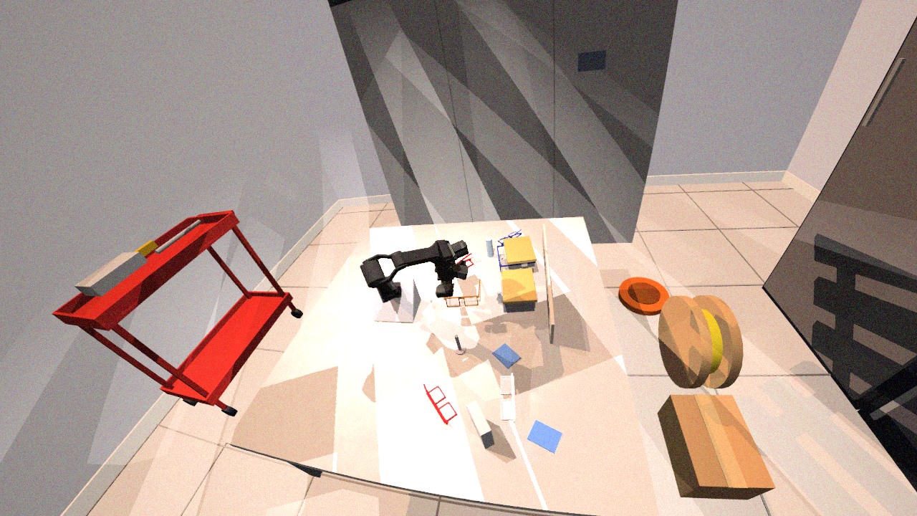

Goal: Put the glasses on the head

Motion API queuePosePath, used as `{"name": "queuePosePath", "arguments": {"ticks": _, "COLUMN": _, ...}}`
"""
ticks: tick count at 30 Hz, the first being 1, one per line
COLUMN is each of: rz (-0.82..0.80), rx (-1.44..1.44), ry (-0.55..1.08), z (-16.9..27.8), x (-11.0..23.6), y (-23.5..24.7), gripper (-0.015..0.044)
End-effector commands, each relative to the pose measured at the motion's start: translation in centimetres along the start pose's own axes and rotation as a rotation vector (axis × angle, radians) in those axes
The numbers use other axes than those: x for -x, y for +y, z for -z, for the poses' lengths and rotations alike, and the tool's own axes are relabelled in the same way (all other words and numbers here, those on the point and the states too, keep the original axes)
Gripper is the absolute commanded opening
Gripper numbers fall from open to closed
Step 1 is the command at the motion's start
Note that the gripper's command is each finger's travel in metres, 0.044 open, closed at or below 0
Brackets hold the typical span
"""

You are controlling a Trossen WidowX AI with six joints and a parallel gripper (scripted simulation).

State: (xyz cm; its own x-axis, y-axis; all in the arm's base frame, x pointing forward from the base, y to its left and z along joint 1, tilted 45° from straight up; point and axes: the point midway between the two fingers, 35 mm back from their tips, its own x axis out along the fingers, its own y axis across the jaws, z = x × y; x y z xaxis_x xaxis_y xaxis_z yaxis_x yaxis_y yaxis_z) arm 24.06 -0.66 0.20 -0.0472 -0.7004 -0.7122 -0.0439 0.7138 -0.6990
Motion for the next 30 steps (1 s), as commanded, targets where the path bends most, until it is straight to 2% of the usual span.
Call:
{"name": "queuePosePath", "arguments": {"ticks": 1, "rz": 0.0, "rx": 0.0, "ry": 0.0, "z": 0.0, "x": 0.0, "y": 0.0, "gripper": 0.0134}}
{"name": "queuePosePath", "arguments": {"ticks": 4, "rz": 0.0, "rx": 0.0, "ry": 0.0, "z": 0.0, "x": 0.0, "y": 0.0, "gripper": 0.02}}
{"name": "queuePosePath", "arguments": {"ticks": 13, "rz": -0.004, "rx": -0.021, "ry": 0.005, "z": -0.22, "x": 0.59, "y": 0.39, "gripper": 0.02}}
{"name": "queuePosePath", "arguments": {"ticks": 15, "rz": -0.004, "rx": -0.021, "ry": 0.005, "z": -0.22, "x": 0.59, "y": 0.39, "gripper": 0.0148}}
{"name": "queuePosePath", "arguments": {"ticks": 16, "rz": -0.004, "rx": -0.021, "ry": 0.005, "z": -0.22, "x": 0.59, "y": 0.39, "gripper": 0.014}}
{"name": "queuePosePath", "arguments": {"ticks": 30, "rz": -0.005, "rx": -0.021, "ry": 0.004, "z": -0.31, "x": -0.28, "y": 0.44, "gripper": 0.014}}
